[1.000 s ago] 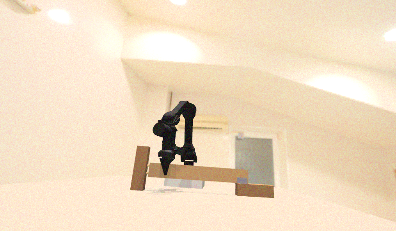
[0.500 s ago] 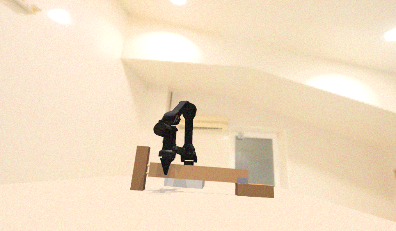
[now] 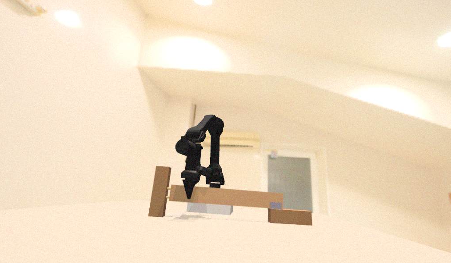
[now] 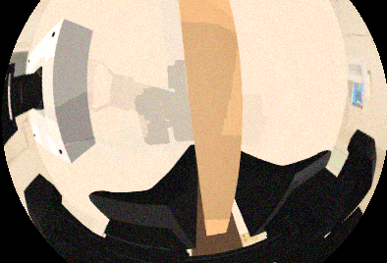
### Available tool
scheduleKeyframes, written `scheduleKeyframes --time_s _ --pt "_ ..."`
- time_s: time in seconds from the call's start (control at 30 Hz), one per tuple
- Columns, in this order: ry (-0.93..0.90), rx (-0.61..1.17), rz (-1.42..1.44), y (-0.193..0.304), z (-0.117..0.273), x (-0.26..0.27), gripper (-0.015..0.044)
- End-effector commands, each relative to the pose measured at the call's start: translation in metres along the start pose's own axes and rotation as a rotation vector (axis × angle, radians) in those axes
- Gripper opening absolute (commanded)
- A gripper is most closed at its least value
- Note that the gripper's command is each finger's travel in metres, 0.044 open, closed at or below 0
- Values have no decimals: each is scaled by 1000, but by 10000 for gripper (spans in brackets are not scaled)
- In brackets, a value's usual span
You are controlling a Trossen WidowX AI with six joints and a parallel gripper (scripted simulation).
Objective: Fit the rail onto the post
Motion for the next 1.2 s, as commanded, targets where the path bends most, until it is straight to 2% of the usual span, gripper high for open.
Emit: scheduleKeyframes --time_s 0.0,1.17 --pt "2 -2 -1 -1 -1 0 0" --pt "2 -1 -1 7 1 0 0"
Point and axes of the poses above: the point midway between the two fingers, 35 mm back from their tips, its own z axis back along the fingers, its own x axis across the jaws, y = z × x, the point moved 2 cm from there along z, back along the fingers, and after that the axes turned 4 degrees about -z, right-handed, at the moved point
